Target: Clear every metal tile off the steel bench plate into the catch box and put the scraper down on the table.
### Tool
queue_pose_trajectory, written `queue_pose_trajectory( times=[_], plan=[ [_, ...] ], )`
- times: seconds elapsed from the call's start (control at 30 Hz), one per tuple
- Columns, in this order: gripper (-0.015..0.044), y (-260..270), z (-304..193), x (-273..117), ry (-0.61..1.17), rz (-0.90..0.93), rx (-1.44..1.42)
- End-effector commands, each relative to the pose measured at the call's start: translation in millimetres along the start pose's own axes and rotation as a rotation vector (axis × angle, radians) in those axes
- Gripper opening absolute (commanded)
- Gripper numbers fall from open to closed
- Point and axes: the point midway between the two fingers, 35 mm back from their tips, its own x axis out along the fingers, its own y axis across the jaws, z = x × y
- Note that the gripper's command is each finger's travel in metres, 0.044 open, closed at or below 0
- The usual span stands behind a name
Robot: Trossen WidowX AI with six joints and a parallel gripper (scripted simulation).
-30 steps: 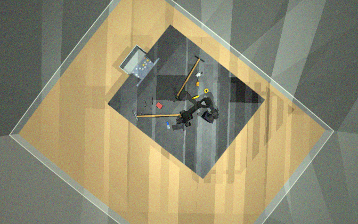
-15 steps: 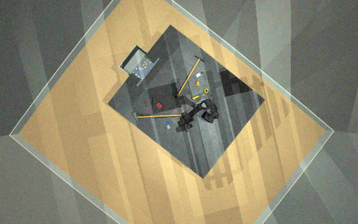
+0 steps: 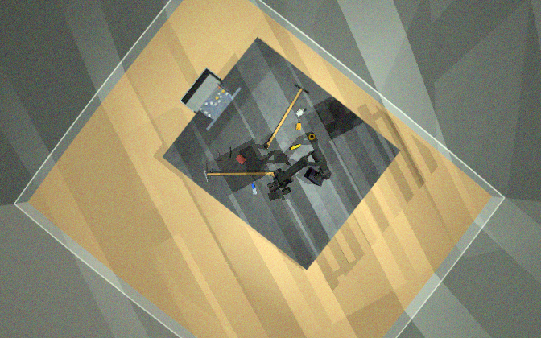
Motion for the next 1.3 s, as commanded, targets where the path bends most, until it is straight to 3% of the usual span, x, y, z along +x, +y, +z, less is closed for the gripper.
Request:
queue_pose_trajectory(
  times=[0.0, 0.43, 1.0, 1.27],
  plan=[
    [0.0, 0, -2, -19, 0.013, -0.005, 0.0],
    [0.0, -1, 2, -60, 0.017, -0.01, -0.011],
    [0.044, 23, -9, -59, 0.117, 0.025, -0.294],
    [0.044, 37, -14, -59, 0.16, 0.06, -0.436]
  ],
)
